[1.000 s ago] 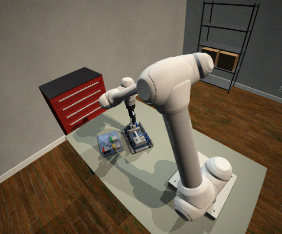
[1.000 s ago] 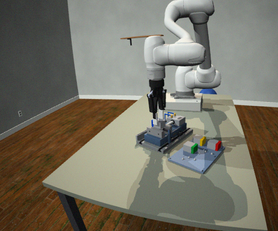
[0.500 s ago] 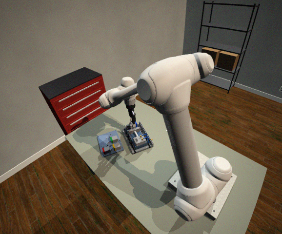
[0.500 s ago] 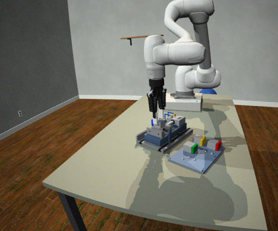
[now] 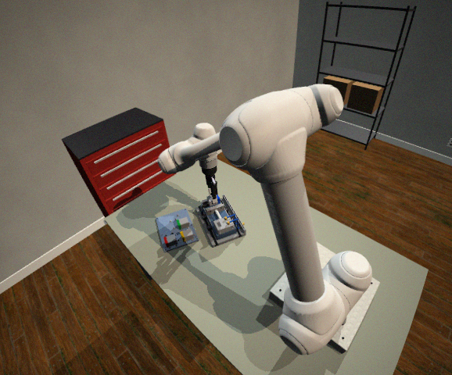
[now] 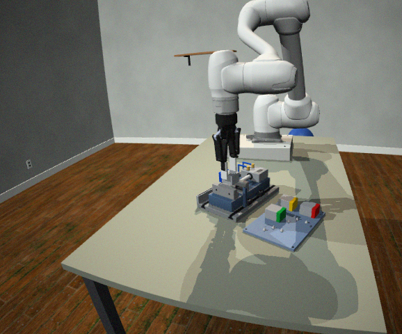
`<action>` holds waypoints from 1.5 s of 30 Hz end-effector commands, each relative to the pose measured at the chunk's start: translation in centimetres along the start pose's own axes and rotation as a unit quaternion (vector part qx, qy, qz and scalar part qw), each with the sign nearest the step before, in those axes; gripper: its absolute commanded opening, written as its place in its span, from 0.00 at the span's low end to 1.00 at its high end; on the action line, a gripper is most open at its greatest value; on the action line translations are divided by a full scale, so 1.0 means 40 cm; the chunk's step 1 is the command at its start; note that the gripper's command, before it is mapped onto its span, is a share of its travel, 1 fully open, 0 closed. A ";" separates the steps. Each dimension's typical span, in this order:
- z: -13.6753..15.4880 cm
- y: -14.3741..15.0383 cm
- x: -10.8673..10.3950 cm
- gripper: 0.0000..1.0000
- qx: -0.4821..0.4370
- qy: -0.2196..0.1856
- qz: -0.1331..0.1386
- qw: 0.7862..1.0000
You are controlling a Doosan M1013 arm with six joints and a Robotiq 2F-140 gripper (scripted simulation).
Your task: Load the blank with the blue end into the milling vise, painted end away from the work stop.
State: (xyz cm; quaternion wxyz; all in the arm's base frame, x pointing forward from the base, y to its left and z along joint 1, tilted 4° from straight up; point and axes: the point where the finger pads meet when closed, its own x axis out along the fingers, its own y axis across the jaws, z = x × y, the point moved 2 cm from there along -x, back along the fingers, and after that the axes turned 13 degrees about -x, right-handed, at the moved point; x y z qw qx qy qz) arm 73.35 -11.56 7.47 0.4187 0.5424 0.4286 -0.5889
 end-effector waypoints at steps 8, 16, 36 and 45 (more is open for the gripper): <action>0.000 0.000 0.001 0.00 0.000 0.000 0.000 1.000; 0.000 0.000 0.003 0.00 0.000 0.000 0.000 1.000; 0.000 0.000 0.007 0.00 0.000 0.000 0.000 1.000; 0.000 0.000 0.009 0.00 0.000 0.000 0.000 1.000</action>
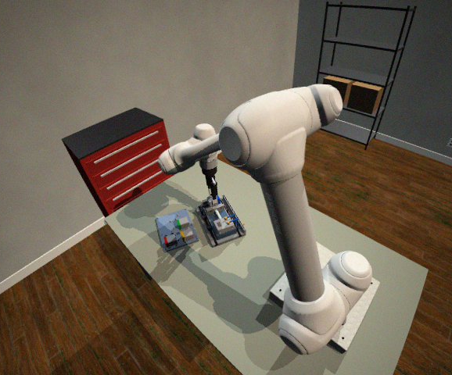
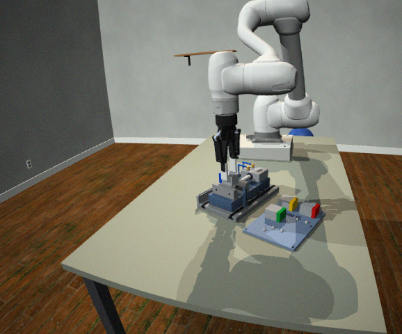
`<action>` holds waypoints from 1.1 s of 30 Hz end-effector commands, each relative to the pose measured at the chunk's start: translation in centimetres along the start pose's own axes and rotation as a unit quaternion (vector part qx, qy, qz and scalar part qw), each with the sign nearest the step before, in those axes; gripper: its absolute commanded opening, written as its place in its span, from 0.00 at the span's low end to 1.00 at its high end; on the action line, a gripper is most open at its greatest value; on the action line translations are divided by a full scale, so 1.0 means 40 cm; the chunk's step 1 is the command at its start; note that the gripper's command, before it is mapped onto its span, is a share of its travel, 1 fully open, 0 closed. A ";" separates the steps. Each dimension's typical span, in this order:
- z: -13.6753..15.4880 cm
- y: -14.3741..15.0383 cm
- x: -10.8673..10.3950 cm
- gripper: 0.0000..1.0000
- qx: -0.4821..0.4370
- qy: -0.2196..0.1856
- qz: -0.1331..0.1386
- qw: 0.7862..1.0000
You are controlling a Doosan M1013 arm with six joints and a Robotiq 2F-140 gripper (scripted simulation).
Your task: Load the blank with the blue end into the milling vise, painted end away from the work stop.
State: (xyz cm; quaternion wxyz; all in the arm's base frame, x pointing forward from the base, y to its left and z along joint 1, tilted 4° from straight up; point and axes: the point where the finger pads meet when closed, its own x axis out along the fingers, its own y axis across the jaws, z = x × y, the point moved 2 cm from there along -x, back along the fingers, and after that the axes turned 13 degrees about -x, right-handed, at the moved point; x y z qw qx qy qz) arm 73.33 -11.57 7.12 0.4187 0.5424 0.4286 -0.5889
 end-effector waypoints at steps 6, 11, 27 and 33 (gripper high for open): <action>0.000 0.000 0.001 0.00 0.000 0.000 0.000 1.000; 0.000 0.000 0.002 0.00 0.000 0.000 0.000 1.000; 0.000 0.000 0.006 0.00 0.000 0.000 0.000 1.000; 0.000 0.000 0.007 0.00 0.000 0.000 0.000 1.000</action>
